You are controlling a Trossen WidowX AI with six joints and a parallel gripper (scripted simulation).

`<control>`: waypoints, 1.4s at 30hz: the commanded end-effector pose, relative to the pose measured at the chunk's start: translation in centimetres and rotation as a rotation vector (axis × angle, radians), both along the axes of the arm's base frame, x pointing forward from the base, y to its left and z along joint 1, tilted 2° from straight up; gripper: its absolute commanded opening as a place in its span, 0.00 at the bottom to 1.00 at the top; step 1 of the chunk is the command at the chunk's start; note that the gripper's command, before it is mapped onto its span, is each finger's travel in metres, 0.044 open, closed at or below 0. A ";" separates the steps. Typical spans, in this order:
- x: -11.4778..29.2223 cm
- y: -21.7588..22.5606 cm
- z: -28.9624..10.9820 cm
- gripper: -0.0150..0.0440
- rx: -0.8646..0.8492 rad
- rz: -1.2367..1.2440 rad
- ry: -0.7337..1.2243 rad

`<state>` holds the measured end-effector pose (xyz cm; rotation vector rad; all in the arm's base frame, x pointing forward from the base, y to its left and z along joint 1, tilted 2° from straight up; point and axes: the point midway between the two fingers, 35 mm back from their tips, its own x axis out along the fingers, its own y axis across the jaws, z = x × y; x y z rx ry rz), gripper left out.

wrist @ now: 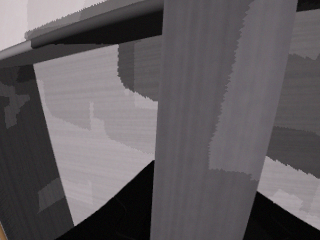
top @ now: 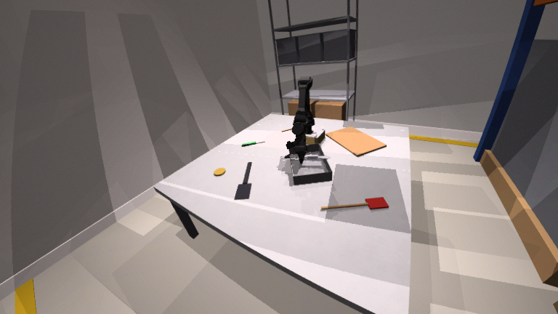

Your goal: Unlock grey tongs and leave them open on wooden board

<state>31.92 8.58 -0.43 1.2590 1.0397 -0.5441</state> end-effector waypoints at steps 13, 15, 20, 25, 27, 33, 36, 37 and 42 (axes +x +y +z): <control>0.1 -0.2 7.8 0.00 -0.002 -0.005 -0.004; 0.1 -0.2 7.8 0.00 -0.002 -0.005 -0.004; 0.1 -0.2 7.8 0.00 -0.002 -0.005 -0.004; 0.1 -0.3 7.7 0.00 -0.015 -0.005 0.031; 0.2 -0.4 7.6 0.00 -0.025 -0.005 0.059; 0.3 -0.5 7.4 0.00 -0.057 -0.003 0.148; 0.3 -0.6 7.4 0.00 -0.073 -0.002 0.193; 0.3 -0.7 7.4 0.00 -0.078 -0.002 0.208; 0.3 -0.9 7.3 0.00 -0.104 0.001 0.283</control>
